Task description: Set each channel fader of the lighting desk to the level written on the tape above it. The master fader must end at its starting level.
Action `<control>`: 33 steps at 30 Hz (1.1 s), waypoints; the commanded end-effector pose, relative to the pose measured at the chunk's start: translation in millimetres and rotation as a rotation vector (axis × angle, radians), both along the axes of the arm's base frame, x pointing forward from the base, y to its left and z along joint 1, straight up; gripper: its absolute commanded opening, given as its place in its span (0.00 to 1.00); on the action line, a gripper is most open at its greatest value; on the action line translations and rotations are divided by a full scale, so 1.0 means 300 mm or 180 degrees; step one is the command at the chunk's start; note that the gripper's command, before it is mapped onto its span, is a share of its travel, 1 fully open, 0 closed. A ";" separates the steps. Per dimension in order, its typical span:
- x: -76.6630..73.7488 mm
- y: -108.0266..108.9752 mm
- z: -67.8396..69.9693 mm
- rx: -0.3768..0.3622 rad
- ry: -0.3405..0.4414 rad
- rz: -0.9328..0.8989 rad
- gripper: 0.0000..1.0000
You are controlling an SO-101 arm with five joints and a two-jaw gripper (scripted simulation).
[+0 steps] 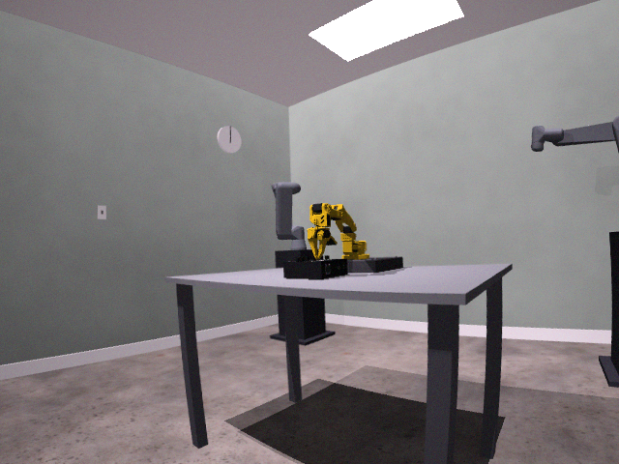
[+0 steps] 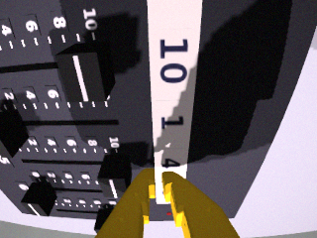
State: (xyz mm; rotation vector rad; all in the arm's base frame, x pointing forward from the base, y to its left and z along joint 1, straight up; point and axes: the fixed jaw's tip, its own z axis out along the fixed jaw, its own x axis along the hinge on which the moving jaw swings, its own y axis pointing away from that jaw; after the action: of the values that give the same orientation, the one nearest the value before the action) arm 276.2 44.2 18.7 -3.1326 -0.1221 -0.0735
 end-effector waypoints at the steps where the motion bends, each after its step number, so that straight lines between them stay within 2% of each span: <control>1: -0.011 -0.012 -0.018 -0.0016 0.0103 0.0009 0.00; 33: -0.016 -0.031 -0.022 -0.0023 0.0138 0.0008 0.00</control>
State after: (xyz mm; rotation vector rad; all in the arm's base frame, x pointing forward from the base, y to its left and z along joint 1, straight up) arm 275.7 42.5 18.2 -3.1308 -0.1433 -0.0650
